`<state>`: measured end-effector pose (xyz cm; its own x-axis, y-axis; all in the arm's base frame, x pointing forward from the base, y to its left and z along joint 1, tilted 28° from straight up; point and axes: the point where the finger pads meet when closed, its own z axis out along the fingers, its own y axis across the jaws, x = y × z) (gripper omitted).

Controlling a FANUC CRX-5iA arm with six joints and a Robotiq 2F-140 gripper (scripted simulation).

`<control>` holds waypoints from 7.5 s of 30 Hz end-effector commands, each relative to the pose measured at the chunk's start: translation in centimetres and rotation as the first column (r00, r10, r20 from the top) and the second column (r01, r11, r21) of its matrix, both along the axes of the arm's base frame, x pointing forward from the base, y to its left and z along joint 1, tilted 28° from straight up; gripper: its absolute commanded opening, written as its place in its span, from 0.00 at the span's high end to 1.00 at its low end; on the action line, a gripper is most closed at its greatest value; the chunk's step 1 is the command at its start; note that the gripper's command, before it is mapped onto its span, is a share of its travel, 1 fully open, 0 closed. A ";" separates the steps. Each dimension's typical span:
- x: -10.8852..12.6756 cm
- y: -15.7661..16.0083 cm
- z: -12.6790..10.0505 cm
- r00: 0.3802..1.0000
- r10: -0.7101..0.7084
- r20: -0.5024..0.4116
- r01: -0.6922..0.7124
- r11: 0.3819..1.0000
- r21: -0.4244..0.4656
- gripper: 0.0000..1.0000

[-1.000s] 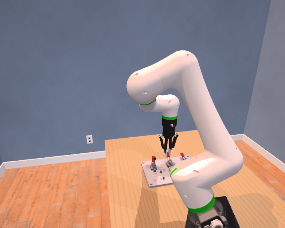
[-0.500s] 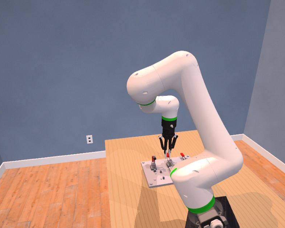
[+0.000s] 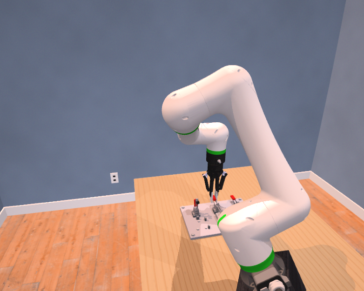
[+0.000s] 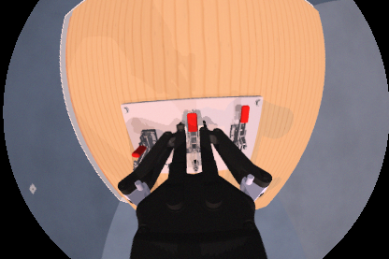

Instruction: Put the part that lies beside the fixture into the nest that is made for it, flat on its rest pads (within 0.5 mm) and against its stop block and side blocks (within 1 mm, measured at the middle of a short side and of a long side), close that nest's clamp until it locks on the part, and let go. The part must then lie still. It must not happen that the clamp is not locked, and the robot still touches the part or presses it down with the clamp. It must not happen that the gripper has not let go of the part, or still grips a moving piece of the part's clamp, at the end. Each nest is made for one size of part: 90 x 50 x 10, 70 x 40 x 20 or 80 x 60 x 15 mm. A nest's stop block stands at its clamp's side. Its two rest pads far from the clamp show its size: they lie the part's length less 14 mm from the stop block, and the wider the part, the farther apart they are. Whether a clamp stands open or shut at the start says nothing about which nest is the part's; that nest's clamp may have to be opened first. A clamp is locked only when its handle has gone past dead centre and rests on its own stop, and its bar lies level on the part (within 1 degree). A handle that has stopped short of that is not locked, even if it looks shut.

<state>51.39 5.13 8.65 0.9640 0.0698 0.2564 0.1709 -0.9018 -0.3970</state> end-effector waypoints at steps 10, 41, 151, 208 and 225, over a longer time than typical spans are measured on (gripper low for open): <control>0.0 0.0 0.0 1.000 0.000 -0.001 0.000 1.000 0.000 1.00; 0.3 0.3 -0.5 1.000 0.000 -0.001 0.000 1.000 0.000 1.00; -0.9 -2.3 4.8 1.000 0.000 -0.001 0.000 1.000 0.000 1.00; -1.1 -2.3 4.8 1.000 0.000 -0.001 0.000 1.000 0.000 1.00; -1.1 -2.3 4.8 1.000 0.000 -0.001 0.000 1.000 0.000 1.00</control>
